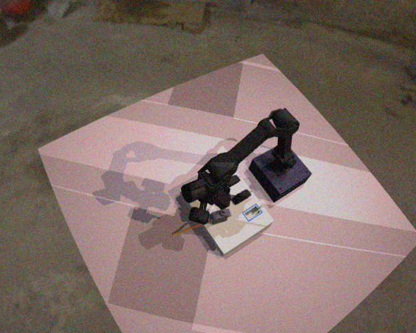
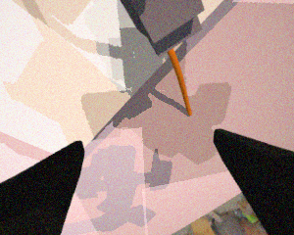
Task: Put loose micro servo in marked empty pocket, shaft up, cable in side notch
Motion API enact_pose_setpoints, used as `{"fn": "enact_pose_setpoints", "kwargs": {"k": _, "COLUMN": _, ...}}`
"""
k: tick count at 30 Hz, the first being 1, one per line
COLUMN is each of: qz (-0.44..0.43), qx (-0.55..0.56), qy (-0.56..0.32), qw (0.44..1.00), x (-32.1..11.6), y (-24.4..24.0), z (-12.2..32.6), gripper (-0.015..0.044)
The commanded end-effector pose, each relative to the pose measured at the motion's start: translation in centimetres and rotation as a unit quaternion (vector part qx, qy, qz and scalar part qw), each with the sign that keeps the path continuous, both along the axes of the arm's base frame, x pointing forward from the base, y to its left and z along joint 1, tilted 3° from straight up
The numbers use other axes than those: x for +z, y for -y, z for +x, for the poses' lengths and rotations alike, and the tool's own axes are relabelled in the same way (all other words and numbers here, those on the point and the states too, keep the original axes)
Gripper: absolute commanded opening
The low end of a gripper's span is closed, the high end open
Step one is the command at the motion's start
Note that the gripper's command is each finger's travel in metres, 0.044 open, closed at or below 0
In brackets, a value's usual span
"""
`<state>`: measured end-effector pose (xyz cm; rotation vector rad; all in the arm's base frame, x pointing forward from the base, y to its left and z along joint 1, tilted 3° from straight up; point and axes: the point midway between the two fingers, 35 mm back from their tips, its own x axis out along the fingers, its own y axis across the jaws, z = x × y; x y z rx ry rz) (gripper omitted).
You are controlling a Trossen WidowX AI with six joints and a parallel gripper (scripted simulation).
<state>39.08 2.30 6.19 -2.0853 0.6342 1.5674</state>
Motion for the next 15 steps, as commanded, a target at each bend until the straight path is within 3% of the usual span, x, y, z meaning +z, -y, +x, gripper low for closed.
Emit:
{"fn": "enact_pose_setpoints", "kwargs": {"k": 1, "qz": -0.003, "qx": 0.069, "qy": -0.036, "qw": 0.997, "x": 0.7, "y": -1.7, "z": -1.0, "gripper": 0.044}}
{"fn": "enact_pose_setpoints", "kwargs": {"k": 15, "qz": -0.005, "qx": 0.251, "qy": -0.135, "qw": 0.959, "x": 2.7, "y": -5.6, "z": -4.8, "gripper": 0.044}}
